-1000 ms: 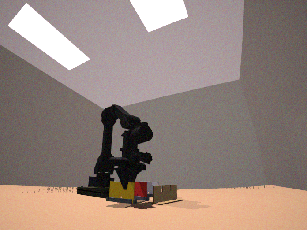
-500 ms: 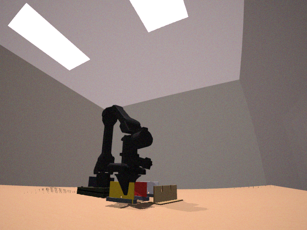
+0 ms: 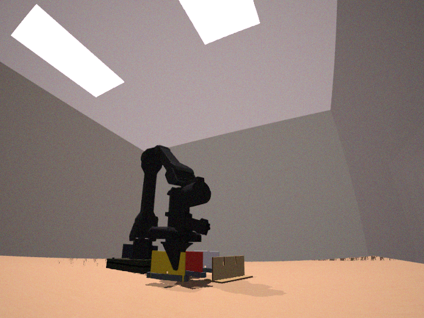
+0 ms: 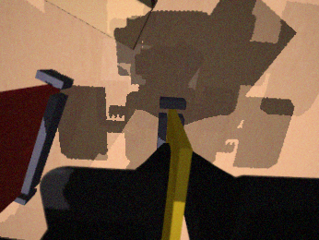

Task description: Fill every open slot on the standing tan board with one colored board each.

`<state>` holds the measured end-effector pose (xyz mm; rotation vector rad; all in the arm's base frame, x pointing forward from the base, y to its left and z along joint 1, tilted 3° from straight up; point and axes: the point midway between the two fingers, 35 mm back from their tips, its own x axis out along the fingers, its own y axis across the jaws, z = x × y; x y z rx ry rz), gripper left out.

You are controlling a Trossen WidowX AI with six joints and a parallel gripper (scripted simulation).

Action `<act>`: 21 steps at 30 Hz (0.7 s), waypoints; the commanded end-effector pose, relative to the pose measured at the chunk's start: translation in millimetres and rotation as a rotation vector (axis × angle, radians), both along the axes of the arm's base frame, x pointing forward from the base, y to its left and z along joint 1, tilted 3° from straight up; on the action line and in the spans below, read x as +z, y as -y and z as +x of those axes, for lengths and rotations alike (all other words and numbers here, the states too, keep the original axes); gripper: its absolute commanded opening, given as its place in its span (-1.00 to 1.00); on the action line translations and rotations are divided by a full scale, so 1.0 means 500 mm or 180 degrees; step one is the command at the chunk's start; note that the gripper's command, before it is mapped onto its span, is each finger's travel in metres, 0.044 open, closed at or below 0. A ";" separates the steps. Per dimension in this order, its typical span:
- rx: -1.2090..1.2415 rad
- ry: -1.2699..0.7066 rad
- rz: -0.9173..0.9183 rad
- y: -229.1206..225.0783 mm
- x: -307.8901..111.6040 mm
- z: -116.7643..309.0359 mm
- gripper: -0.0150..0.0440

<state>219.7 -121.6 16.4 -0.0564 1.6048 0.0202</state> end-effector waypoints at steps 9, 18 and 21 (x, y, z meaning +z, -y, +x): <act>0.0009 -0.0006 0.0001 -0.001 0.039 0.001 -0.49; 0.0009 -0.0006 0.0001 -0.002 0.074 0.002 -0.49; 0.0009 -0.0006 0.0001 -0.002 0.087 0.002 -0.49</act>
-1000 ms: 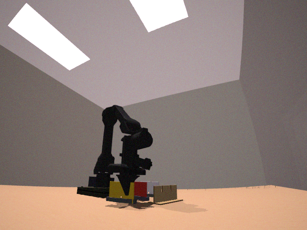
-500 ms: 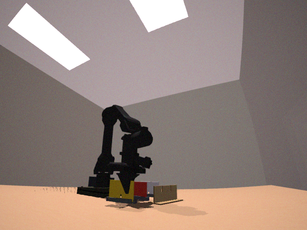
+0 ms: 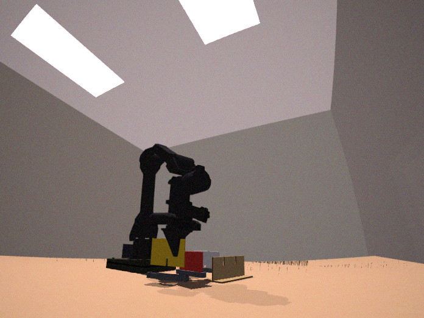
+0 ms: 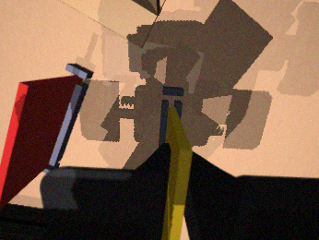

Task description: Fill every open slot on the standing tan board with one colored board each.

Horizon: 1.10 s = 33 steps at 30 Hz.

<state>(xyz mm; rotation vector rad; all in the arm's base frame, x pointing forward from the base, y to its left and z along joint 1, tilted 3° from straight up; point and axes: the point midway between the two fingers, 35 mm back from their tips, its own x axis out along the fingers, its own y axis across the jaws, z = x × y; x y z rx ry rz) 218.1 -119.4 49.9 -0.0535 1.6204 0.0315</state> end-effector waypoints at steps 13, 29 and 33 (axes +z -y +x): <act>-0.0006 0.0045 -0.0026 0.001 0.078 0.008 -0.49; -0.0038 0.0048 -0.0032 -0.002 0.122 0.019 -0.49; -0.0096 0.0054 -0.0044 -0.006 0.123 0.037 -0.49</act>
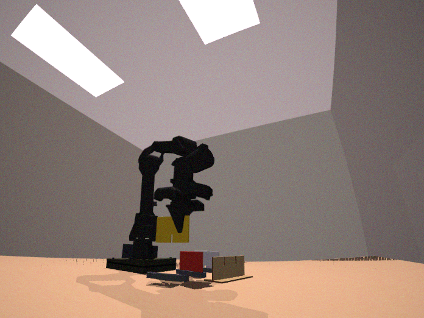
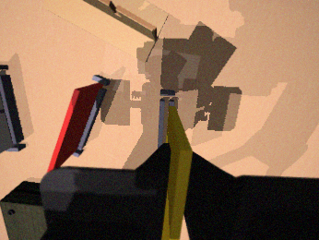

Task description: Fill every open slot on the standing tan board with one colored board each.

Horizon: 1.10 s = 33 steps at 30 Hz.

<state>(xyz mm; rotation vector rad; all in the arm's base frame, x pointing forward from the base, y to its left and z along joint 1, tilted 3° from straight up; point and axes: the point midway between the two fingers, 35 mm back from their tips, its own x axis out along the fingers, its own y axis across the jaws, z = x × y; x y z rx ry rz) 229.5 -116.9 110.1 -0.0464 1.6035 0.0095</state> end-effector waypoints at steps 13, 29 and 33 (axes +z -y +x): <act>-0.0356 0.0015 -0.0017 -0.016 0.006 0.074 -0.49; -0.0788 0.0032 -0.0021 -0.044 0.007 0.150 -0.49; -0.0896 0.0036 -0.0022 -0.052 0.006 0.169 -0.49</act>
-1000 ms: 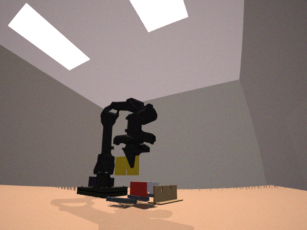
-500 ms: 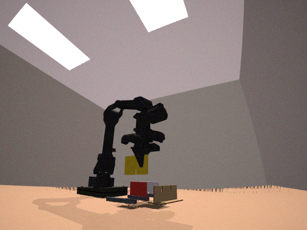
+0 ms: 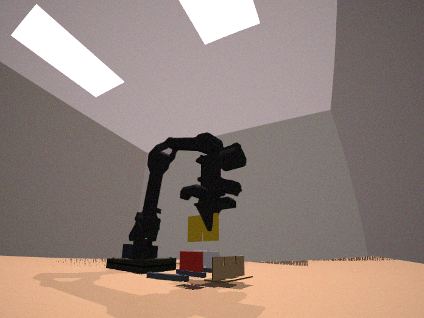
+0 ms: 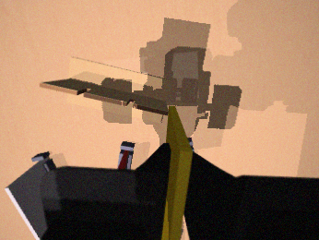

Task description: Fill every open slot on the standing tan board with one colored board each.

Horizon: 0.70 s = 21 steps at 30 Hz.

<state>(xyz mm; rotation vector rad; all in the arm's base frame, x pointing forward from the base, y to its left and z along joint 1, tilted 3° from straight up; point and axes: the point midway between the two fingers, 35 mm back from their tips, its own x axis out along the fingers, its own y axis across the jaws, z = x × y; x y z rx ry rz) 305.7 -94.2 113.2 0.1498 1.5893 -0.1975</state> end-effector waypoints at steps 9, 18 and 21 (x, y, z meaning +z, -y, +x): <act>-0.0326 0.0014 0.0012 -0.029 -0.004 0.058 -0.49; -0.0529 0.0020 0.0011 -0.050 -0.009 0.091 -0.49; -0.0529 0.0020 0.0011 -0.050 -0.015 0.091 -0.49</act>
